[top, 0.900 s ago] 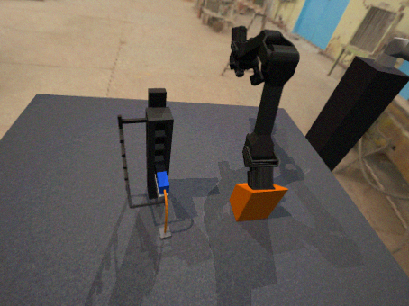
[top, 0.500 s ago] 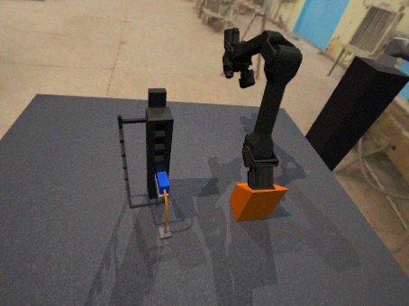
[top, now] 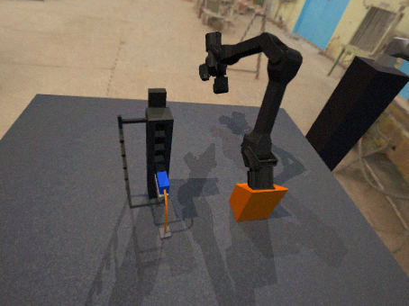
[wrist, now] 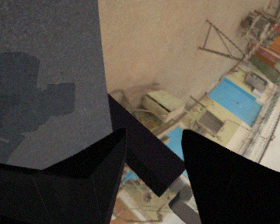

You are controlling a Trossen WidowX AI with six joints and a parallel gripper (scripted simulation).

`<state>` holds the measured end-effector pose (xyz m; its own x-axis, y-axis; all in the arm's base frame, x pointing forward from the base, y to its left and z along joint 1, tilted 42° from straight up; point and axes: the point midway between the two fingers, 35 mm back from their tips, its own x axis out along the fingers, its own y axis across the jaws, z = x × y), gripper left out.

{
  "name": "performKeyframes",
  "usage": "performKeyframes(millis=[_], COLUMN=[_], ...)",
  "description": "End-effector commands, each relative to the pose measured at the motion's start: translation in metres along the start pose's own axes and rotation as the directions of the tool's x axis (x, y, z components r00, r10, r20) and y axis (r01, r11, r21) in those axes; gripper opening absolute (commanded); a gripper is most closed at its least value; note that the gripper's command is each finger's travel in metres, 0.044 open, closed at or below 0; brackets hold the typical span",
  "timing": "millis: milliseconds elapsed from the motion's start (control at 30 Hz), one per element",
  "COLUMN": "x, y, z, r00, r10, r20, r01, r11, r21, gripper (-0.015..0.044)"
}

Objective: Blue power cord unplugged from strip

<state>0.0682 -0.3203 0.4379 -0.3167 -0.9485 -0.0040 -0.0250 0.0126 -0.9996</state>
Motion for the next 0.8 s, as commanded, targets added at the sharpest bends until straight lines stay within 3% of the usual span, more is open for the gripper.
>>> performKeyframes(millis=[0, 367, 767], x=[-0.010, -0.057, -0.136], y=[0.007, 0.027, 0.051], z=[0.030, 0.111, 0.182], r00=[0.995, 0.927, 0.770], r10=[0.021, 0.081, 0.157], r20=[0.096, 0.365, 0.618], r01=[-0.023, -0.120, -0.260], r11=[0.999, 0.989, 0.962], r21=[0.027, 0.084, 0.080], gripper=[0.0160, 0.0160, 0.0160])
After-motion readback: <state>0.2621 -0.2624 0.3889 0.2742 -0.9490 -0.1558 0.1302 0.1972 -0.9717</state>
